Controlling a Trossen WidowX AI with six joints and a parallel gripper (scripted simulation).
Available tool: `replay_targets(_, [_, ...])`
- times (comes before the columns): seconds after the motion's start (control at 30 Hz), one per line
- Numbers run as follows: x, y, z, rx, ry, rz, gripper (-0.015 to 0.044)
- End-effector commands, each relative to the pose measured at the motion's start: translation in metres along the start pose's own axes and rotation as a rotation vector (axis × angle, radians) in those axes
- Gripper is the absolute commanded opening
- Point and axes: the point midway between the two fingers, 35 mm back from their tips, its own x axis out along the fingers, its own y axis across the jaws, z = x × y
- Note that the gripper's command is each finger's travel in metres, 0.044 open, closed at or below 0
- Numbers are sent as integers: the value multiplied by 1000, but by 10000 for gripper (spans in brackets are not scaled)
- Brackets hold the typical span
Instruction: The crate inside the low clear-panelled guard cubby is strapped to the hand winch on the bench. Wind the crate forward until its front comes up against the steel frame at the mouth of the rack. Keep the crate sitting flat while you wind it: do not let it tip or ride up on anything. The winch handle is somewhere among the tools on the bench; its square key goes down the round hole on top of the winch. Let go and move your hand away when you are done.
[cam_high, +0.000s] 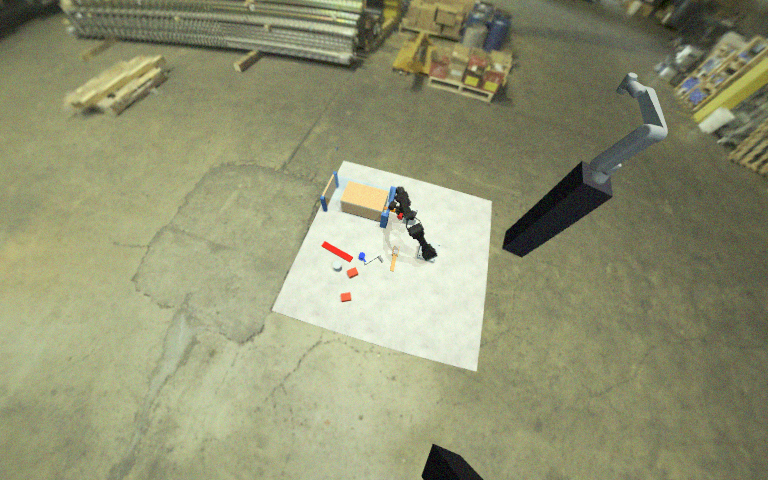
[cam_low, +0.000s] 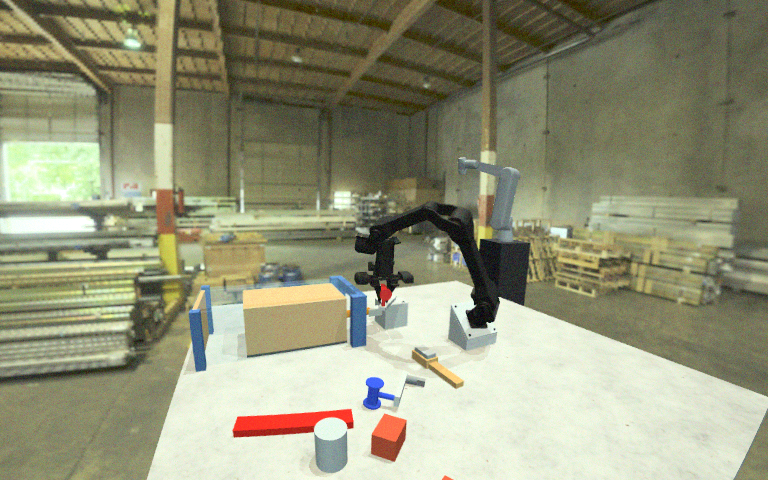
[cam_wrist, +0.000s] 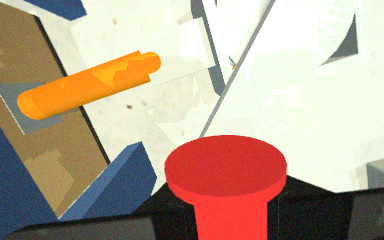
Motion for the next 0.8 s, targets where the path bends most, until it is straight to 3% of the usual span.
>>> replay_targets(0.0, [1,-10,-9,7,19,-14,0])
replay_targets(0.77, [1,-33,-16,8,19,-15,0])
